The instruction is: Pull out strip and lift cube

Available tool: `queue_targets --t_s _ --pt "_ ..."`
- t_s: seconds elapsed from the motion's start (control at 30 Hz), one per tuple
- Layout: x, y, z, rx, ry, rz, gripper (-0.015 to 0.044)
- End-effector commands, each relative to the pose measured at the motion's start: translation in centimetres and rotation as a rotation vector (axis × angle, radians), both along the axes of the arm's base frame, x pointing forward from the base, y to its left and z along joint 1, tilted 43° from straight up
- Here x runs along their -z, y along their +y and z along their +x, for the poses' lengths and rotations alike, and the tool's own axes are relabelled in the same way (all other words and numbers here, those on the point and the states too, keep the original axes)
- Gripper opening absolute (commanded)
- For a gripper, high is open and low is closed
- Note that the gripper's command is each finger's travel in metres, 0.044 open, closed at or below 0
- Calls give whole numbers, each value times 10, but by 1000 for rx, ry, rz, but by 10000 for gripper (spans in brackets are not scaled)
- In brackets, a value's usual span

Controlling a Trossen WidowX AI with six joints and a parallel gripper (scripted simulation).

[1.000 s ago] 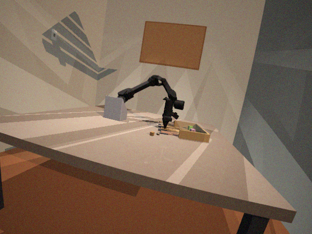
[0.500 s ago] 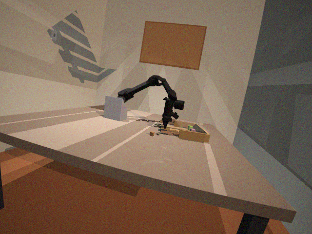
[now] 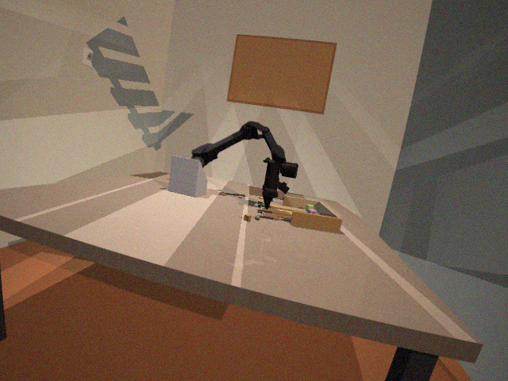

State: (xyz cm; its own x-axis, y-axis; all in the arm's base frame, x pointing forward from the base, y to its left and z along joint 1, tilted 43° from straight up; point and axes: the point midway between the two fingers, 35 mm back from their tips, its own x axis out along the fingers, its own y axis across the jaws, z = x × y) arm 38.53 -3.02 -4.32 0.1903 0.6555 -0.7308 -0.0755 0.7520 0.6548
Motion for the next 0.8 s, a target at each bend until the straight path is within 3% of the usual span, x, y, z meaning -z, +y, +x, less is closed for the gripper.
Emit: queue_targets --t_s 0.0,0.77 --pt "5 2 -11 -5 10 5 0" --pt "13 5 -45 -5 12 5 0"
